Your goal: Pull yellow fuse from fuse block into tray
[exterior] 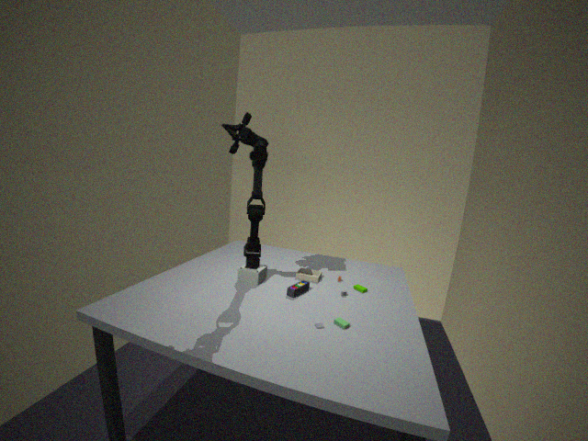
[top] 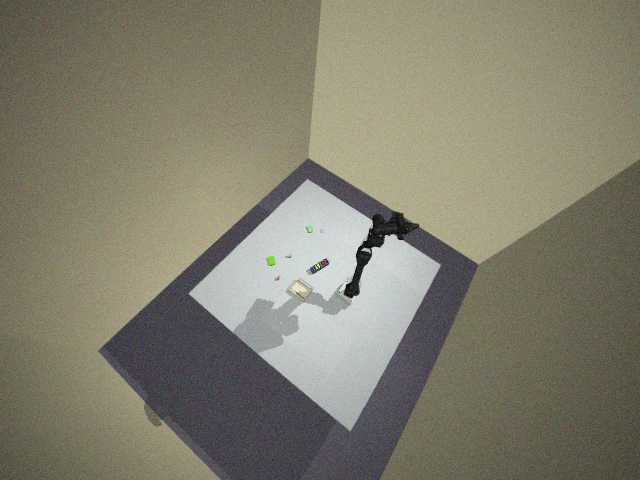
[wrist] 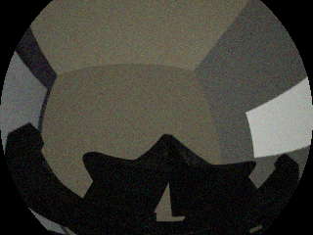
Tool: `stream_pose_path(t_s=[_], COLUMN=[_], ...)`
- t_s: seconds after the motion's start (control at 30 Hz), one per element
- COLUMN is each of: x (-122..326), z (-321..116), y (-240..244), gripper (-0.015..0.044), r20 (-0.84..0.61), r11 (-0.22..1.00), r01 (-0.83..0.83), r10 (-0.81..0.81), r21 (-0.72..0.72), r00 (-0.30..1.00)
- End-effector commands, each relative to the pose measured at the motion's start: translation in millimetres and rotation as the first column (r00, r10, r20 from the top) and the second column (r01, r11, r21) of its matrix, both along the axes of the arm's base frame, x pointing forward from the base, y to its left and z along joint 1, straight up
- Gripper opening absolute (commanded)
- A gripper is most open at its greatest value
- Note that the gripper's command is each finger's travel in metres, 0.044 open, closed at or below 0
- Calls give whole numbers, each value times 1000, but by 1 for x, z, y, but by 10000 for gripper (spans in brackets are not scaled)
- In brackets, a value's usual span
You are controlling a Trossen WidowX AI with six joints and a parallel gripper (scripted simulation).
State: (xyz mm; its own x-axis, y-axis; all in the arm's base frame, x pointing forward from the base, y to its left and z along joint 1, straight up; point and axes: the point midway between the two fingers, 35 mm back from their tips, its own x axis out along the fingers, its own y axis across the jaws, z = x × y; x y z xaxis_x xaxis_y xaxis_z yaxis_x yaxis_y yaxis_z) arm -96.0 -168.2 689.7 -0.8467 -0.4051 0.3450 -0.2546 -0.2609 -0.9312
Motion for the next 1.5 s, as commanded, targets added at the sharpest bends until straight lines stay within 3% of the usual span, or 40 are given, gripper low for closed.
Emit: stream_pose_path(t_s=[0.0, 0.07, 0.5, 0.8, 1.1, 1.47], x=[0, -4, -28, -13, 49, 180], z=[0, 3, 28, 24, -1, -75], y=[1, 8, 160, 230, 353, 453], gripper=[26, 74, 74, 74, 74, 74], r20=[0, -4, -91, -119, -101, 12], r11=[1000, 1000, 865, 732, 447, 62], r01=[1, 11, 202, 239, 277, 153], r10=[-1, -11, -272, -400, -655, -900], r21=[-3, -29, -459, -638, -851, -986], r00=[1000, 1000, 958, 909, 748, 437])
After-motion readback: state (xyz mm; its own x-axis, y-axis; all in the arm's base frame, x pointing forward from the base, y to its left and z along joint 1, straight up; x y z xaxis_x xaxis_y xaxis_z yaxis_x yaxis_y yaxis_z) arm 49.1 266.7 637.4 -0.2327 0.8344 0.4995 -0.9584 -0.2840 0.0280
